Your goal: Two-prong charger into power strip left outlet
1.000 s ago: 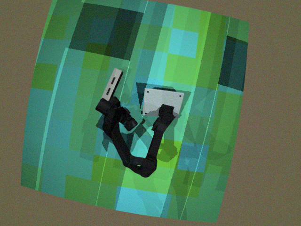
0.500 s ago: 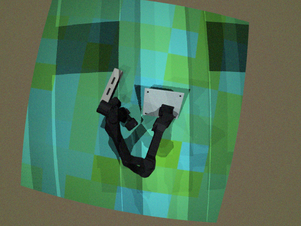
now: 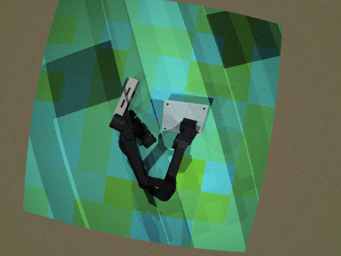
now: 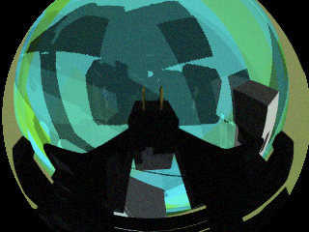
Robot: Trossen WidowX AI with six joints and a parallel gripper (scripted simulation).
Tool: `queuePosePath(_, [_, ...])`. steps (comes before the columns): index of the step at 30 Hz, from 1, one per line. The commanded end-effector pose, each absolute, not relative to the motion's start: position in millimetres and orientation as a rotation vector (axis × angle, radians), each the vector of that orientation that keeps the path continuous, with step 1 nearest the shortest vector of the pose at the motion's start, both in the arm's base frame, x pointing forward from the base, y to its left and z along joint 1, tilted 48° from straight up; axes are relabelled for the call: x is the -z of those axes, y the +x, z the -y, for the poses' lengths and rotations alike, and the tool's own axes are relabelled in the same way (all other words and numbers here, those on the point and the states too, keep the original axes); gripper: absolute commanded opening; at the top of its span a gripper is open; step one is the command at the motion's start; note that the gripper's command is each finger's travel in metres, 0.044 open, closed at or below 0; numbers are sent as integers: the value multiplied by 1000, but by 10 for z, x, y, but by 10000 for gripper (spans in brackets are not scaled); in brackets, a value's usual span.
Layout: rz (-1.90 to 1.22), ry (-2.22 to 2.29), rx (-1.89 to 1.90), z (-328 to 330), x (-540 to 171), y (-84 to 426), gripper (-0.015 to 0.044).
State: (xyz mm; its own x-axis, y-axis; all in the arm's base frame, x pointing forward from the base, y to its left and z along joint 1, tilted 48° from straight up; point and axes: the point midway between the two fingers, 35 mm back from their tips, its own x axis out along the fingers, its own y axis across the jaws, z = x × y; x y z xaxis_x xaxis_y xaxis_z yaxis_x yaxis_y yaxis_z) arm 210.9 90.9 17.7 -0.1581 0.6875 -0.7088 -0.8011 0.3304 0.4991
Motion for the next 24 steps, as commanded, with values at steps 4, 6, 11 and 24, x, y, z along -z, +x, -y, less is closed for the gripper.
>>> queuePosePath(4, [-1130, -132, -1310, -906, -180, 2114, 105])
queuePosePath(6, [-1130, -132, -1310, -892, -192, 2118, 52])
queuePosePath(11, [-1133, -131, -1307, -781, -281, 2140, 0])
queuePosePath(24, [-1136, -119, -1307, -490, -531, 2129, 0])
